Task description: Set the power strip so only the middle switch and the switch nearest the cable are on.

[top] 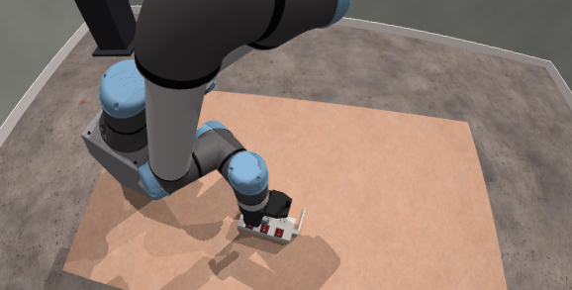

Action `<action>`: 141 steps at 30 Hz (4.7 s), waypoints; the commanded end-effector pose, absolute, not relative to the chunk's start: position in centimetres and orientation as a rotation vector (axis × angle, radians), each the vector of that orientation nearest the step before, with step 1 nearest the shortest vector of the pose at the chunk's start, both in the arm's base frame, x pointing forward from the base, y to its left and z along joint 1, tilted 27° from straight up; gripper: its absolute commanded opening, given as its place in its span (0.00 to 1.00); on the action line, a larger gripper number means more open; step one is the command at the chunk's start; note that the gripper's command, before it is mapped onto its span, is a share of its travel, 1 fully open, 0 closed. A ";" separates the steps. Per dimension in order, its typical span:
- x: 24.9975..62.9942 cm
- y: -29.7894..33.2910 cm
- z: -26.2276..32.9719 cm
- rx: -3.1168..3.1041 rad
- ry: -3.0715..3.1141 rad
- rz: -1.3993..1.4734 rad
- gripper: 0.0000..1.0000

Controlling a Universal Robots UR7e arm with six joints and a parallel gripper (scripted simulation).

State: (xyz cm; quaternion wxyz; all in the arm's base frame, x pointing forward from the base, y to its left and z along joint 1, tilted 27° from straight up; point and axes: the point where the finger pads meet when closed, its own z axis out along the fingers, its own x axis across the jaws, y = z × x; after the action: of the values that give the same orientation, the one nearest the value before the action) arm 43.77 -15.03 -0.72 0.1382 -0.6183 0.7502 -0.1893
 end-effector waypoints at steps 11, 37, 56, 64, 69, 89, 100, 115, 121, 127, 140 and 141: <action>44.5 -15.2 -2.2 -1.788 2.169 -0.549 0.00; 45.4 -15.4 -3.9 -1.788 2.169 -0.549 0.00; 45.4 -15.4 -4.0 -1.788 2.169 -0.549 0.00; 45.4 -15.4 -4.0 -1.788 2.169 -0.549 0.00; 45.4 -15.4 -4.0 -1.788 2.169 -0.549 0.00; 45.5 -15.4 -4.0 -1.788 2.169 -0.549 0.00; 45.6 -15.5 -4.4 -1.788 2.169 -0.549 0.00; 45.8 -15.5 -4.7 -1.788 2.169 -0.549 0.00; 45.8 -15.5 -4.7 -1.788 2.169 -0.549 0.00; 45.8 -15.5 -4.7 -1.788 2.169 -0.549 0.00; 45.8 -15.5 -4.8 -1.788 2.169 -0.549 0.00; 45.8 -15.5 -4.8 -1.788 2.169 -0.549 0.00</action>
State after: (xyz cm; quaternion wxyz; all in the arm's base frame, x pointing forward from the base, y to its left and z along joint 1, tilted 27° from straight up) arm 45.80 -15.51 -4.71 0.1380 -0.6182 0.7500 -0.1905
